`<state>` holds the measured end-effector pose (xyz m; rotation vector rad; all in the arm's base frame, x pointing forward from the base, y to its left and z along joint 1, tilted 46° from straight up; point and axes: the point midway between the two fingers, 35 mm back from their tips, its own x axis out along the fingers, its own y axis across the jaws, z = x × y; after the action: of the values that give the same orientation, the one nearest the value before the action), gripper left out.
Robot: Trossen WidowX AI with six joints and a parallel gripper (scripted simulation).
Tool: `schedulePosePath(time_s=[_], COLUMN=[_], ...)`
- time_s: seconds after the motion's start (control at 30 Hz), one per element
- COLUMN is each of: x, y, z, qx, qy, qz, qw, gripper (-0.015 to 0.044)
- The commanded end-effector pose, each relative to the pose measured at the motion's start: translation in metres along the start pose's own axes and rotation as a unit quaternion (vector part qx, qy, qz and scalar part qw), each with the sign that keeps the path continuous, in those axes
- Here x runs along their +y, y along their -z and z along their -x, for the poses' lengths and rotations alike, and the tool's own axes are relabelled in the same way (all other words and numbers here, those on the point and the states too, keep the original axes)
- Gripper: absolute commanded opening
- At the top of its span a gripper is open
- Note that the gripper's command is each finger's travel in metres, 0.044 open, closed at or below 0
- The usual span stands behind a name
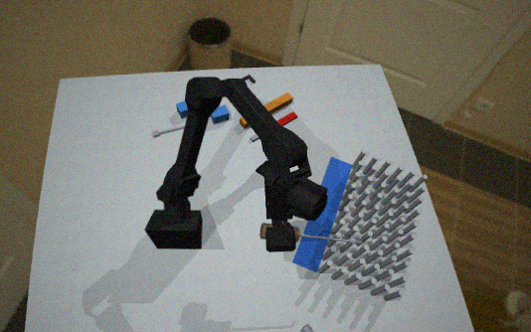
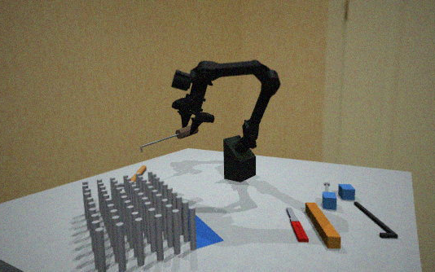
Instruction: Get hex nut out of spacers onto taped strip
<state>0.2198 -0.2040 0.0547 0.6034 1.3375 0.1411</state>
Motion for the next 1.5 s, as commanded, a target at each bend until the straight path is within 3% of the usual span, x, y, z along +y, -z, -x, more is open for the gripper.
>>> schedulePosePath(time_s=[0.0, 0.77, 0.97, 1.47], x=[0.024, 0.146, 0.157, 0.175], y=[-0.002, 0.020, 0.025, 0.022], z=[0.003, 0.000, -0.001, -0.071], qx=[-0.002, -0.013, -0.015, -0.014], qy=[0.006, 0.025, 0.025, 0.031], qz=[-0.026, -0.161, -0.175, -0.175], qw=[1.000, 0.987, 0.984, 0.984], gripper=[0.0000, 0.0000, 0.0000, 0.0000])
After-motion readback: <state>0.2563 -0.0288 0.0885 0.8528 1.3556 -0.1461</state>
